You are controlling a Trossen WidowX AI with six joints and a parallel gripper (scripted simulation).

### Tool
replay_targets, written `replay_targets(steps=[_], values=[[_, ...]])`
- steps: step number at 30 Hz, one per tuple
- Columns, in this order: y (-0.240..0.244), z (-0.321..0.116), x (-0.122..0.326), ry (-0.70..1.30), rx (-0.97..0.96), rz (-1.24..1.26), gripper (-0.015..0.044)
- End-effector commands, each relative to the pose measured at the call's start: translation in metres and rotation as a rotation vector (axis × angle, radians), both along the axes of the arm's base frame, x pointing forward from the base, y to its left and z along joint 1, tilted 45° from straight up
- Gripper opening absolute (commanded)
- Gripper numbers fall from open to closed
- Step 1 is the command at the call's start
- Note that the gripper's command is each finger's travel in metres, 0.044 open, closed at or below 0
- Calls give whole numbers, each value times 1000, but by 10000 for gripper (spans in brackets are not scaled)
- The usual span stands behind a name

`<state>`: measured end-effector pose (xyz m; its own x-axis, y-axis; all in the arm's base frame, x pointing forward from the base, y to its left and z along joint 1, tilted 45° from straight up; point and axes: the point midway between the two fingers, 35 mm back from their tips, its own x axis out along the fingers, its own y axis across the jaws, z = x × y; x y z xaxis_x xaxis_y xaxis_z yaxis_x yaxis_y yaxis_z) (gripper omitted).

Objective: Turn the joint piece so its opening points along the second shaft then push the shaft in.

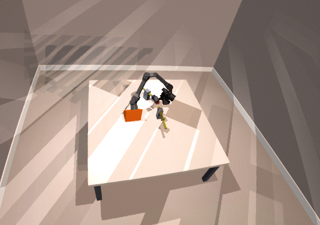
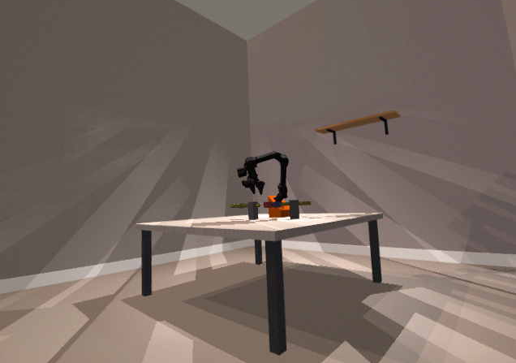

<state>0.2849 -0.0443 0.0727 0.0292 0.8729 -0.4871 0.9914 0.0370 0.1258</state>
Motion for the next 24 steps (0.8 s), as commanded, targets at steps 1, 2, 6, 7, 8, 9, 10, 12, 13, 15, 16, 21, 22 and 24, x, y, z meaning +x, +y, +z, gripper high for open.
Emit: replay_targets(steps=[1, 2, 6, 7, 8, 9, 10, 12, 13, 15, 16, 21, 22, 24], values=[[0, -12, -4, 135, 51, -83, 440], [-1, -14, -4, 149, 56, -91, 440], [-1, -14, -4, 153, 57, -94, 440], [-1, -14, -4, 153, 57, -94, 440], [-1, -14, -4, 153, 57, -94, 440], [-1, -14, -4, 153, 57, -94, 440], [-1, -14, -4, 153, 57, -94, 440], [-1, -14, -4, 153, 57, -94, 440], [-1, -14, -4, 153, 57, -94, 440], [-1, -15, -4, 148, 56, -91, 440], [-3, -16, -4, 133, 52, -84, 440], [-19, -30, -1, -12, 11, -7, 440], [-23, -33, 0, -41, 3, 10, 440], [-30, -39, 1, -99, -14, 43, 440]])
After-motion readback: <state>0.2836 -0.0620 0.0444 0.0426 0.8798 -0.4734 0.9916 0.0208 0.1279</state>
